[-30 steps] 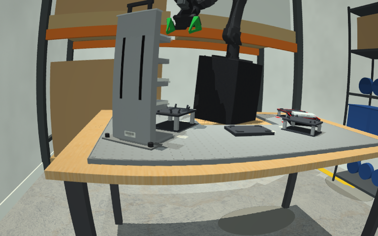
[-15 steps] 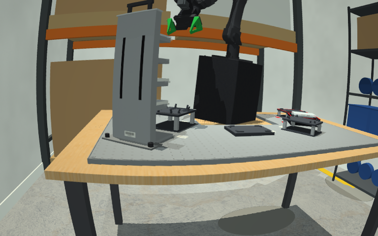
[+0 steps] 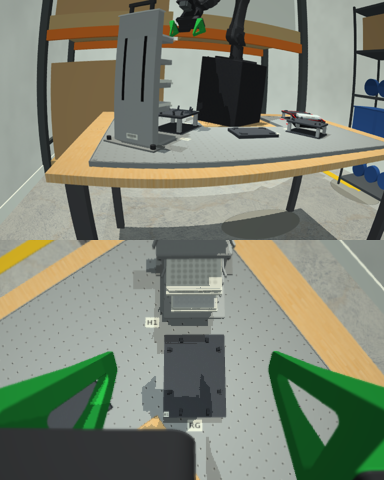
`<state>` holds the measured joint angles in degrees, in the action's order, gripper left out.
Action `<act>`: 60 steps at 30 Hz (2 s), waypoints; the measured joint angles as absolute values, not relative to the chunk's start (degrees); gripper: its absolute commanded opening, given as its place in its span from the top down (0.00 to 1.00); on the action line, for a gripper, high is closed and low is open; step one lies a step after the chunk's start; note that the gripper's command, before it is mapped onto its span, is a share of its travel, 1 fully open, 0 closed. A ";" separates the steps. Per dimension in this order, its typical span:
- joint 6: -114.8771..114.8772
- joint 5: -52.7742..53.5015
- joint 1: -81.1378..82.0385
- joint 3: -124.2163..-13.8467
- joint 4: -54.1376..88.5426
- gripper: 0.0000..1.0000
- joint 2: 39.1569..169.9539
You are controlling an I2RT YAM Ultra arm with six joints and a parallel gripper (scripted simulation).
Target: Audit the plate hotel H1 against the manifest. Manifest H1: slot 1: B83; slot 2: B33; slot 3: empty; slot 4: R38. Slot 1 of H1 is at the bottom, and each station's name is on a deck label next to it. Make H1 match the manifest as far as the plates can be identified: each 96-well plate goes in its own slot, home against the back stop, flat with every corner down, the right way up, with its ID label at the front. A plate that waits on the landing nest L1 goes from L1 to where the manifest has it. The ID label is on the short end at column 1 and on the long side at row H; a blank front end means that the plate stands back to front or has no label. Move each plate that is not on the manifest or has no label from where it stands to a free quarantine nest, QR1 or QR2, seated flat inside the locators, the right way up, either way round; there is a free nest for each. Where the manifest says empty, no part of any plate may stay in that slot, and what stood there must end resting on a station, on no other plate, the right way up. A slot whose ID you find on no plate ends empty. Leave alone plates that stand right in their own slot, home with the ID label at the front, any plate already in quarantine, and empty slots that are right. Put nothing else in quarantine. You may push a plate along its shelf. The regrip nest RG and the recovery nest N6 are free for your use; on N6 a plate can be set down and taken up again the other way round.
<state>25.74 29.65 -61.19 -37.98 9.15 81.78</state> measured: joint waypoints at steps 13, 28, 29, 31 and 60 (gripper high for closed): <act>23.70 28.16 -58.72 -39.40 5.78 0.00 85.62; 21.41 26.59 -56.18 -41.06 2.07 0.00 90.11; 21.26 26.46 -56.03 -41.30 1.80 0.00 90.50; 20.97 26.22 -55.64 -41.69 1.26 0.00 91.35; 17.45 23.59 -51.53 -46.76 -4.08 0.00 100.33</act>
<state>17.45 23.59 -51.53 -46.76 -4.08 100.33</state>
